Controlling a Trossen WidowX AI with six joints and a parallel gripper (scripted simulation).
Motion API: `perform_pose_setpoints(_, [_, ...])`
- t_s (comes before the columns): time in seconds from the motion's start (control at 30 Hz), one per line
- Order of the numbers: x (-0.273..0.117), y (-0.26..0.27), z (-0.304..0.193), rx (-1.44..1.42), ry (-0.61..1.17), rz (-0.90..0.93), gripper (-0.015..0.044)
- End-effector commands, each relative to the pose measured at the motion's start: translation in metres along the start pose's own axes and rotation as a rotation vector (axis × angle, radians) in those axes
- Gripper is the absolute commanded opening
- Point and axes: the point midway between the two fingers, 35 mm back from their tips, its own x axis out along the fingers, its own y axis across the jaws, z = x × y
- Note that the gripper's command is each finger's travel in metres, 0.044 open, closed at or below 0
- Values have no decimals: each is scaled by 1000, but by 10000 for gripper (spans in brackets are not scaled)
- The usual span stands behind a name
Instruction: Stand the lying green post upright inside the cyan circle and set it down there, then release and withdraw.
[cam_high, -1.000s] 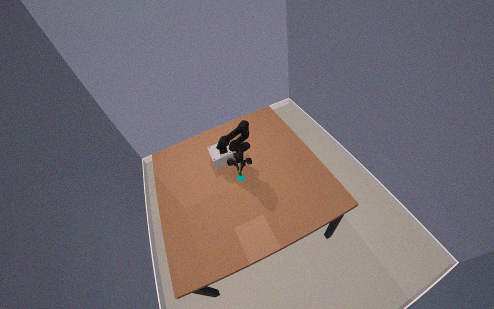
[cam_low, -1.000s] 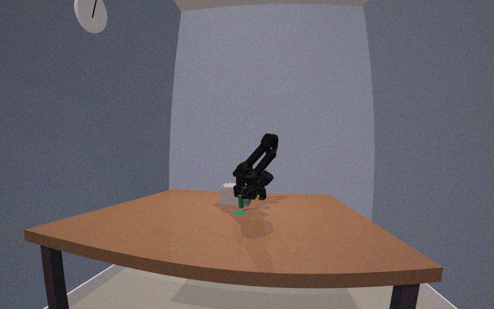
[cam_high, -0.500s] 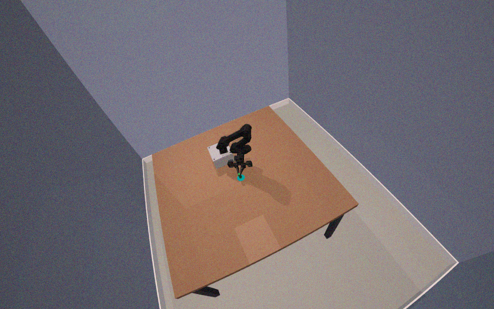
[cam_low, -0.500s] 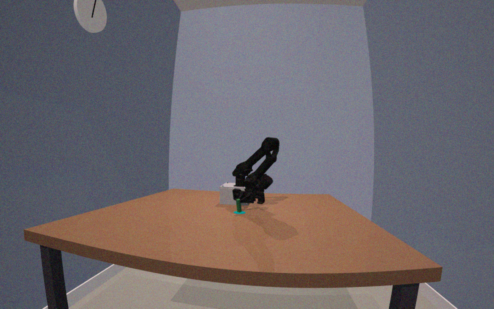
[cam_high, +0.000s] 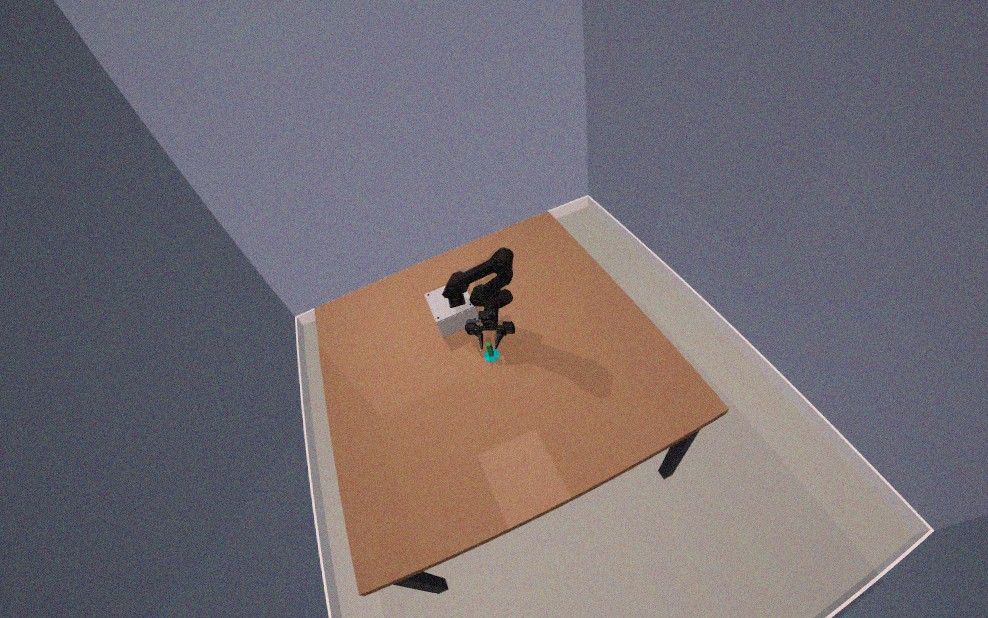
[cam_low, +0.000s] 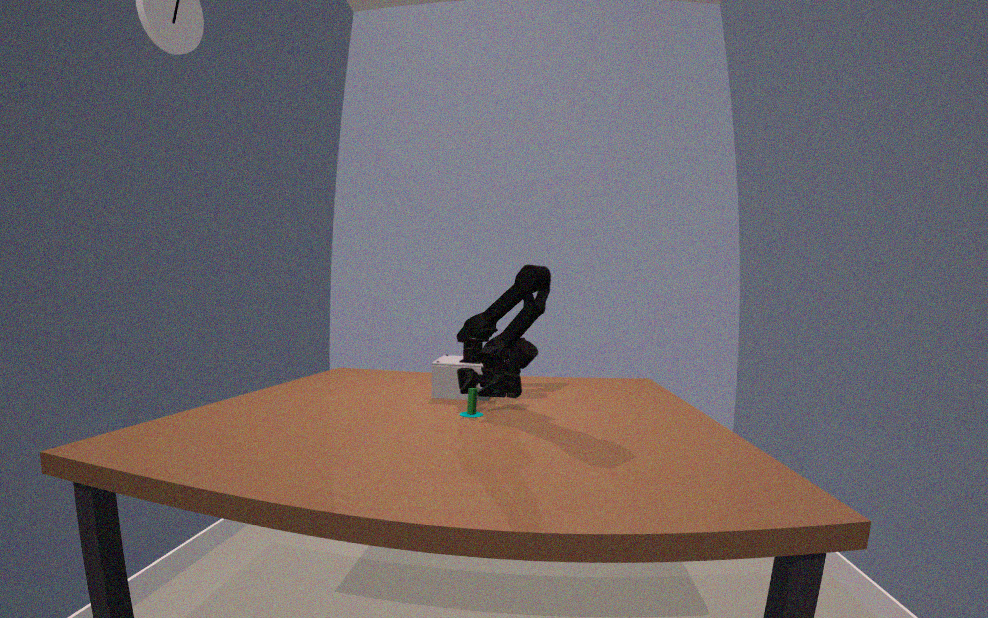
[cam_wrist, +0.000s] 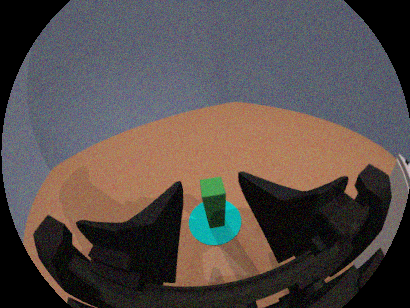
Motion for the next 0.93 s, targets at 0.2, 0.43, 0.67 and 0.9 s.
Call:
perform_pose_setpoints(0.2, [-2,3,6,4,-9,7,400])
perform_pose_setpoints(0.43, [-11,7,38,-13,-63,17,400])
perform_pose_setpoints(0.67, [-21,6,67,-27,-109,17,400])
perform_pose_setpoints(0.9, [-24,4,78,-39,-122,10,400])
